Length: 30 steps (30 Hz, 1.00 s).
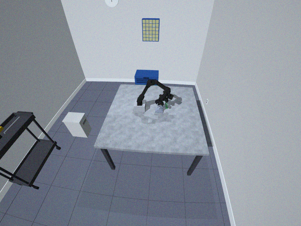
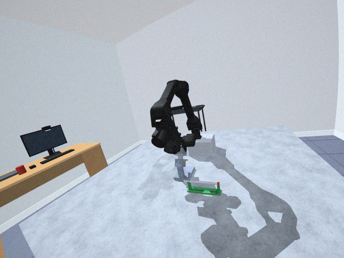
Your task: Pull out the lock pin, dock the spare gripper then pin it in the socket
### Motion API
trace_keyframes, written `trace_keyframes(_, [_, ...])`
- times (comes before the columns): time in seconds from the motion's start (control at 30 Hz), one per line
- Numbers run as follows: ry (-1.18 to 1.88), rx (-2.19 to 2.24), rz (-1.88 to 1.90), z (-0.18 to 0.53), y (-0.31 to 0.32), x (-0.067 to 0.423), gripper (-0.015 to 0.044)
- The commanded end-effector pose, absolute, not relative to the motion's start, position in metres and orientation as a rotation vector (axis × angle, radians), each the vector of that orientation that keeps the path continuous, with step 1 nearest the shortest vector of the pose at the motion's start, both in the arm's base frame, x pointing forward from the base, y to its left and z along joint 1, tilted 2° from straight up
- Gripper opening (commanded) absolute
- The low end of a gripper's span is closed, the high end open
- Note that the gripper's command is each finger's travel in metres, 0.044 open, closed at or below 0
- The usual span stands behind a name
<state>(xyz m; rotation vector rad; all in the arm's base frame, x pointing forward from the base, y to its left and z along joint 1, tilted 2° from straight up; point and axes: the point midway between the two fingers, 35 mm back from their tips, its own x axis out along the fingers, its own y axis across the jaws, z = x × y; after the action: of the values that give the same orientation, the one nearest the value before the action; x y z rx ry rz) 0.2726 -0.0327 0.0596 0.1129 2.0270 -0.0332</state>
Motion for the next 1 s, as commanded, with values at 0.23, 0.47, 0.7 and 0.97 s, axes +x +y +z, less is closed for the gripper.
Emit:
trace_keyframes(0.23, [2.024,0.12,-0.033,0.048,-0.032,0.281,0.0])
trace_keyframes(0.47, [2.024,0.12,-0.033,0.043,-0.033,0.285,0.0])
trace_keyframes(0.7, [2.031,0.114,-0.032,0.045,-0.033,0.282,0.0])
trace_keyframes(0.97, [2.031,0.114,-0.032,0.045,-0.033,0.282,0.0131])
